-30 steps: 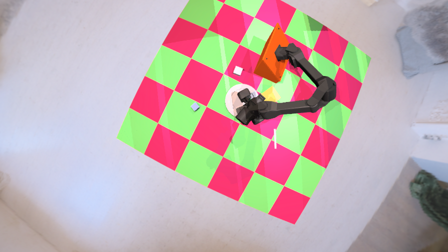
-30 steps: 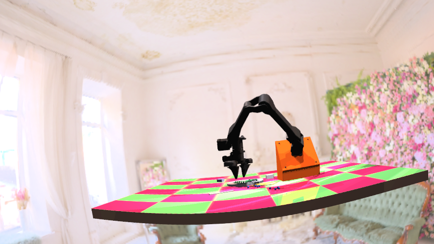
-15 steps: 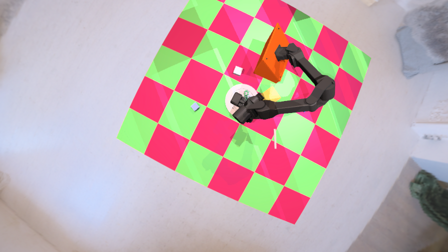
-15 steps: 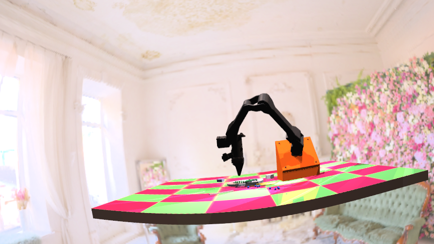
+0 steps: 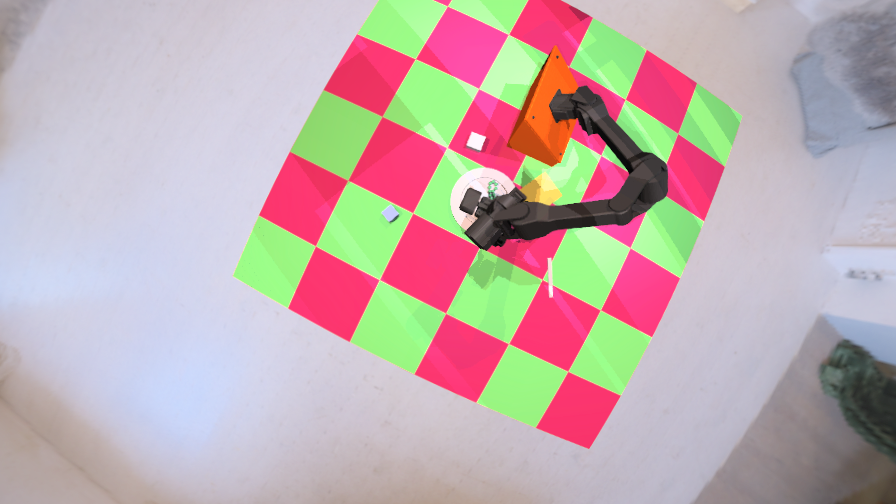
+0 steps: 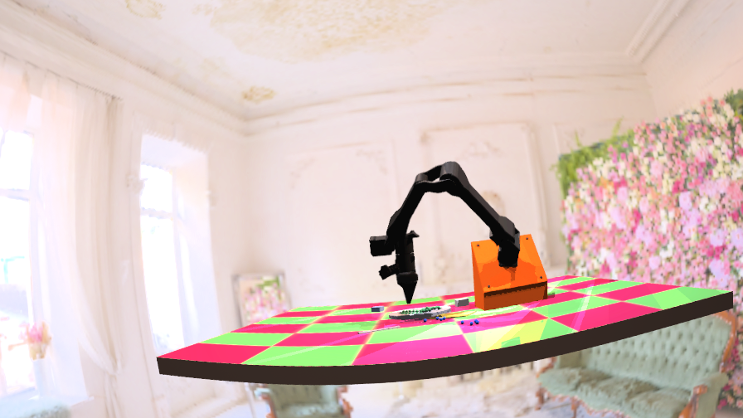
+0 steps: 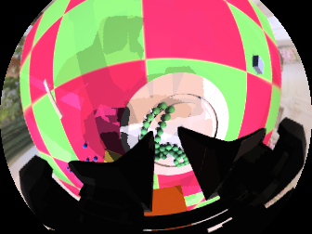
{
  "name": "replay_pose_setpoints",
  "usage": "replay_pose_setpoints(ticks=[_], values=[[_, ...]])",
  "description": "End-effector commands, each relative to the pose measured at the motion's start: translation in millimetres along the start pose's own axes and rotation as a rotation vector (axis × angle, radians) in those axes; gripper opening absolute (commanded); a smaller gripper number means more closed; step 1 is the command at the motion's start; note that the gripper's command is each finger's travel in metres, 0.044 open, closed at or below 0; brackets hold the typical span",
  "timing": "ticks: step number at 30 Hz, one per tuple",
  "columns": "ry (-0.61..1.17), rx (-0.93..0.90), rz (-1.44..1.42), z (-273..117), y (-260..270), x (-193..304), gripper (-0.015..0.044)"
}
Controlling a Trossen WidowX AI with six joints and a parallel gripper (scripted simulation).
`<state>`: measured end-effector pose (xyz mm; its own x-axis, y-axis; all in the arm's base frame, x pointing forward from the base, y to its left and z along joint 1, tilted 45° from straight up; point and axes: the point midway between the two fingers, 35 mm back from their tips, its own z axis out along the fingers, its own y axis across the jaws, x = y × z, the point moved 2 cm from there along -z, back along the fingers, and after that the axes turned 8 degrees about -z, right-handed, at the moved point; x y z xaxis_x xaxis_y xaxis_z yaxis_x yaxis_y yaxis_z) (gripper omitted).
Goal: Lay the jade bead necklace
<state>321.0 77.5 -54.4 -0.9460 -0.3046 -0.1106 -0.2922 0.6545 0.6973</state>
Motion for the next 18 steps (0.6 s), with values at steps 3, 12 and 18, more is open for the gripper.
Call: replay_pose_setpoints(ticks=[3, 12, 18], values=[[-0.001, 0.0, 0.001, 3.9, -0.1, 0.0, 0.012], [0.002, -0.003, 0.005, 18.8, 0.0, 1.4, 0.012], [0.005, -0.005, 0.007, 28.6, 0.2, 2.6, 0.012]])
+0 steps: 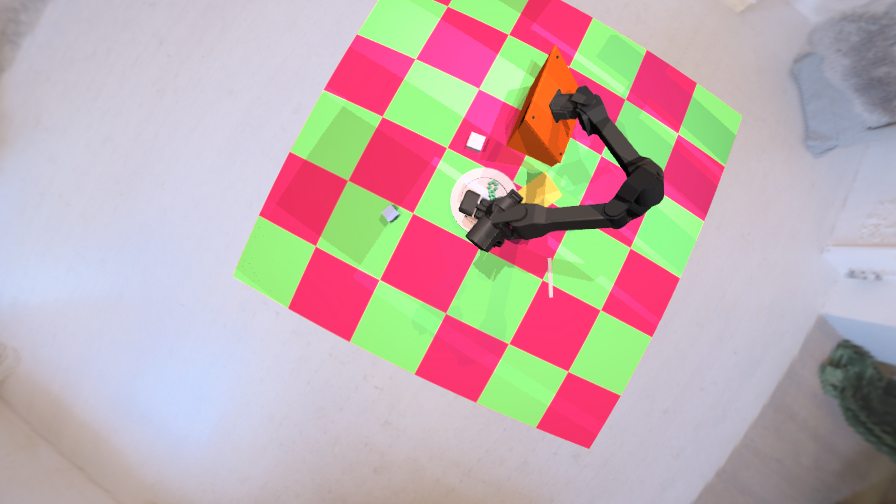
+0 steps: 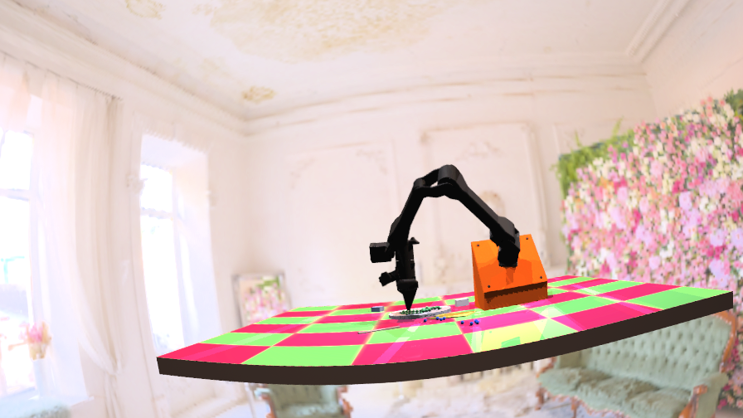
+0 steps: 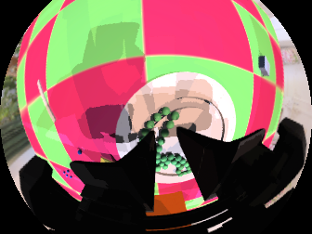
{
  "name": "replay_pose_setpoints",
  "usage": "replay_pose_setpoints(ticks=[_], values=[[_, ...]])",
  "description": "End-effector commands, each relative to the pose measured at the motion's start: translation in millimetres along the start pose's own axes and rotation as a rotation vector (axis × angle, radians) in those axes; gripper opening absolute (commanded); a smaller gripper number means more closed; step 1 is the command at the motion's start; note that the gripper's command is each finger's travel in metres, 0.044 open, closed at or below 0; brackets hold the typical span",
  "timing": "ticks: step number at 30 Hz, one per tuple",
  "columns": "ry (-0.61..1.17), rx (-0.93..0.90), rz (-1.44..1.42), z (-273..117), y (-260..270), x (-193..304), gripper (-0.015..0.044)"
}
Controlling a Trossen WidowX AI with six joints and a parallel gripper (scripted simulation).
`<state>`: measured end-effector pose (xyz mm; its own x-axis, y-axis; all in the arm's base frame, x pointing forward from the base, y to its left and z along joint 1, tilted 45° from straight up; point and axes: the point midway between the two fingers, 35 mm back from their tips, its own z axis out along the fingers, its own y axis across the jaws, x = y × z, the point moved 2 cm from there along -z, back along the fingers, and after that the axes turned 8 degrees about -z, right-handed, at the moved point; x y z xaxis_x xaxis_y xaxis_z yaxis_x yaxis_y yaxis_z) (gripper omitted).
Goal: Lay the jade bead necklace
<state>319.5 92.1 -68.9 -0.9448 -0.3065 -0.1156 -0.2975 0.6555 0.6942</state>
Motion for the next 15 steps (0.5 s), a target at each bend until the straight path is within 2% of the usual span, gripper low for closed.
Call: replay_pose_setpoints(ticks=[1, 8, 12, 15], values=[[0.007, -0.009, 0.012, 9.3, 0.4, 4.2, 0.012], [0.008, -0.009, 0.013, 10.4, 0.5, 4.4, 0.012], [0.006, -0.003, 0.005, 8.3, 0.0, 2.4, 0.0015], [0.006, -0.003, 0.005, 8.3, 0.0, 2.4, 0.0]])
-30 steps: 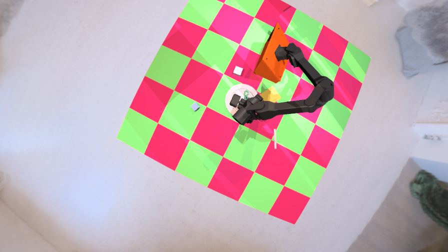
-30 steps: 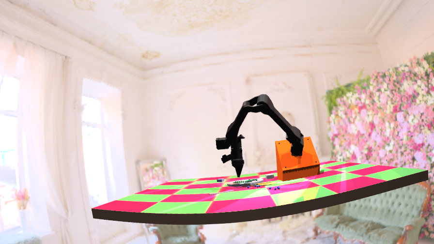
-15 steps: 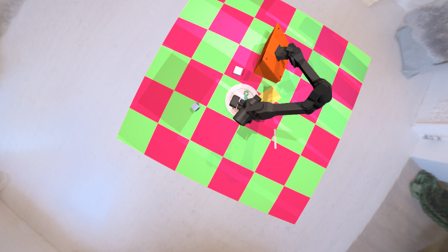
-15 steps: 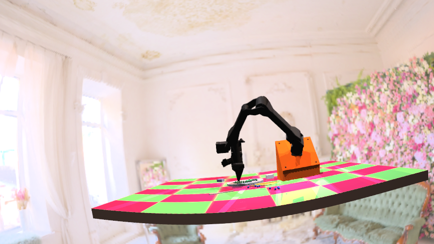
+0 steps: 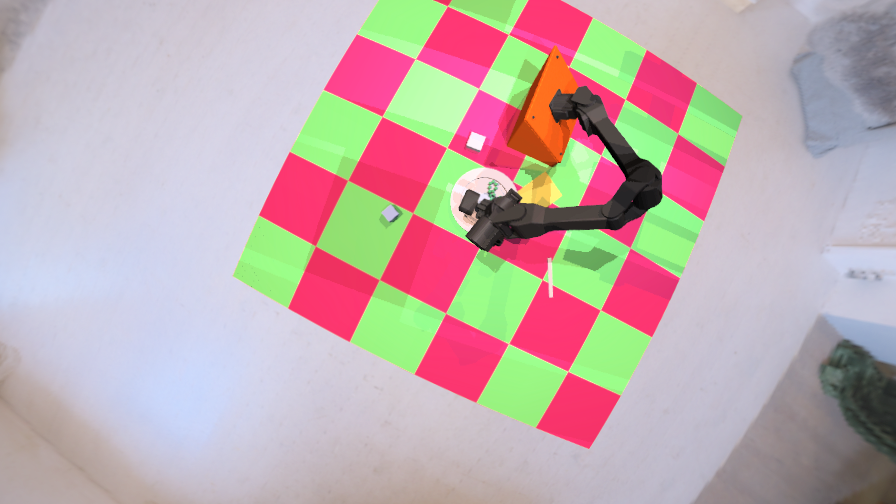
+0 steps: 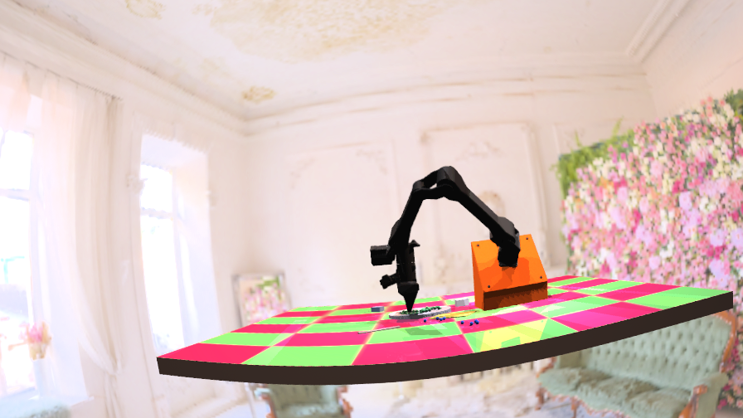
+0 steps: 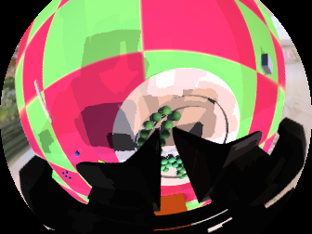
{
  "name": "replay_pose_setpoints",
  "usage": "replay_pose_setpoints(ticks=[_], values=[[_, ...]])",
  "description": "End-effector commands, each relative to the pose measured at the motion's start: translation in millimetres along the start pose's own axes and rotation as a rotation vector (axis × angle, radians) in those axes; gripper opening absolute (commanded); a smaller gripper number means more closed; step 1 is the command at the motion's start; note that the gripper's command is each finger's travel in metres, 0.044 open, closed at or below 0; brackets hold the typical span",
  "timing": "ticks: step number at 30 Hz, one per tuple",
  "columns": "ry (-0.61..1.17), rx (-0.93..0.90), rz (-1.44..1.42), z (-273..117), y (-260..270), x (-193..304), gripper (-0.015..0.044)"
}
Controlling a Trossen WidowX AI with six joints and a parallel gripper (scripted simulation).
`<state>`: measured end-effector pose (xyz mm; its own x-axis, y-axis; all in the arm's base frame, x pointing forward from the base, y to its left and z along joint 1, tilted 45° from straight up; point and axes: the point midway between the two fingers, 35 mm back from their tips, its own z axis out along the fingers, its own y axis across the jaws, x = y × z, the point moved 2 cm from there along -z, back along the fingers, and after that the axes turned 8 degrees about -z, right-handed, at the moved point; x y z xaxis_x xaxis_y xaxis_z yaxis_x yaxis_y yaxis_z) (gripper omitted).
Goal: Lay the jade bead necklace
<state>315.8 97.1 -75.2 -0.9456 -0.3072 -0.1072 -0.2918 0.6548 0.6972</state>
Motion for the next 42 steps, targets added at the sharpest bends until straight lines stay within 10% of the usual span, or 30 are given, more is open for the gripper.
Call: replay_pose_setpoints(ticks=[1, 42], values=[[0.0, 0.0, -0.001, -0.2, 0.1, -0.3, 0.0], [0.001, -0.005, 0.007, -6.2, -3.2, -1.1, 0.0]])
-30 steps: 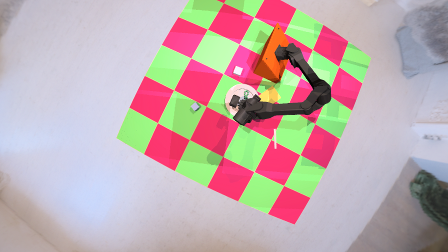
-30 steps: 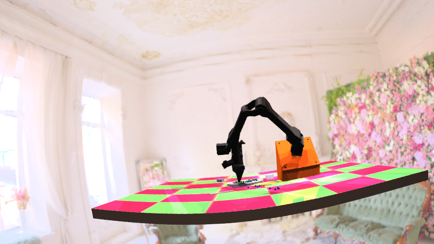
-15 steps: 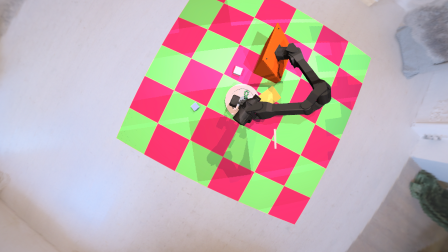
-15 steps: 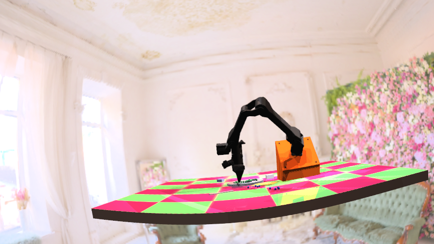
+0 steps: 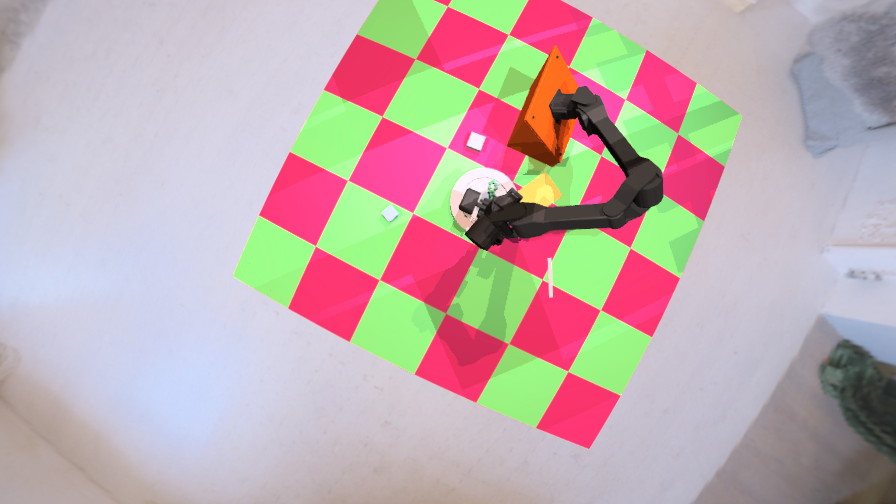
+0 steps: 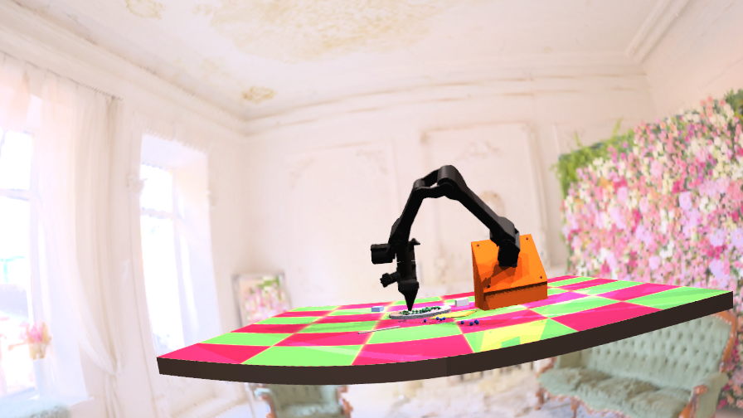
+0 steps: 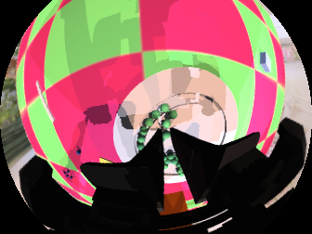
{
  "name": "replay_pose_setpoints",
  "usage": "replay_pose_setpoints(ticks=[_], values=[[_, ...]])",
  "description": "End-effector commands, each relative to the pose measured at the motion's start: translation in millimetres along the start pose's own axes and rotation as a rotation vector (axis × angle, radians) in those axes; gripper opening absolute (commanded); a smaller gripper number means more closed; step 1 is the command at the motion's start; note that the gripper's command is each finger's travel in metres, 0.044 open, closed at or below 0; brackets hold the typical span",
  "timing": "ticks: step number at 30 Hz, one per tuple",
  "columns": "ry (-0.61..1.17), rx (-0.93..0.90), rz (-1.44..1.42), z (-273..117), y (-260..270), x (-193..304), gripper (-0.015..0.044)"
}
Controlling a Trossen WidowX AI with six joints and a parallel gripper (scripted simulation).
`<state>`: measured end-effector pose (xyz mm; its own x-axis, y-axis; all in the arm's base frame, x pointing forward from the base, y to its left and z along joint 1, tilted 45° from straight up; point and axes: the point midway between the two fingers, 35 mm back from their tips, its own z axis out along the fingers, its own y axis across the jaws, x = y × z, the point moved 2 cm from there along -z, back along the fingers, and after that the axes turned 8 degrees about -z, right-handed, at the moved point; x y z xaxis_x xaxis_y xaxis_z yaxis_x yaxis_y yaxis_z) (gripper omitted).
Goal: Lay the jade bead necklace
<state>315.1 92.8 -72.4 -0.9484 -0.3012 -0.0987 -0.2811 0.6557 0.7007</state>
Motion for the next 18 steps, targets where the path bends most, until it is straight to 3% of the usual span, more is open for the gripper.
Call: replay_pose_setpoints(ticks=[1, 18], values=[[-0.001, -0.001, -0.004, -1.4, -5.2, -4.7, 0.0], [-0.002, 0.0, -0.006, -1.8, -41.0, -27.0, 0.0]])
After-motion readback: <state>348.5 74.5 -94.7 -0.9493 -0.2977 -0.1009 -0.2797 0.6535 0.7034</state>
